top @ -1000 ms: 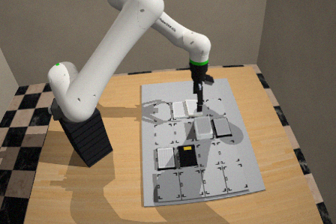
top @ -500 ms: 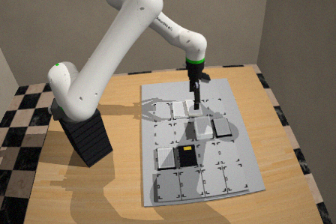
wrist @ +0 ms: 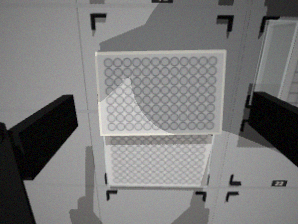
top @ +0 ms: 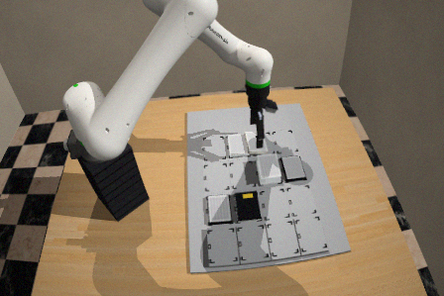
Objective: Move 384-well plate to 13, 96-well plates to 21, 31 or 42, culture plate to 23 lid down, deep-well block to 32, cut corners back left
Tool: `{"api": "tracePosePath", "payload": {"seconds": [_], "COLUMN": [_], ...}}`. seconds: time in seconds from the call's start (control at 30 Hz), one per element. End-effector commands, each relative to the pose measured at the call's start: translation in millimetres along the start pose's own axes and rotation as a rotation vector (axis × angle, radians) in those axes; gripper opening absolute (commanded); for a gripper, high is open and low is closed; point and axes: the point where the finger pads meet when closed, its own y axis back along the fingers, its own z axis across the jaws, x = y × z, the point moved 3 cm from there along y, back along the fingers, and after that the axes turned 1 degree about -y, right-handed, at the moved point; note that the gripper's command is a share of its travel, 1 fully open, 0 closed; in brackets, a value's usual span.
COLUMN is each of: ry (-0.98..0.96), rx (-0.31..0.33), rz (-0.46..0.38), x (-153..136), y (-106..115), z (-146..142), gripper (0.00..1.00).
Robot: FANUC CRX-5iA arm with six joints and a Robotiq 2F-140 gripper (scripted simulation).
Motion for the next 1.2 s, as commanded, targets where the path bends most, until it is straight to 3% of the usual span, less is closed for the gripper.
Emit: {"api": "tracePosePath", "payload": {"seconds": [0.0, 0.57, 1.17], "ry": [0.0, 0.0, 0.0], "rx": [0.001, 0.001, 0.001], "rz": [0.002, 0.002, 0.002], "x": [0.9, 0.9, 0.9], "y": [-2.5, -22.4, -23.8], "z": [-0.4, -0.4, -0.4], "gripper": [1.0, 1.0, 1.0]}}
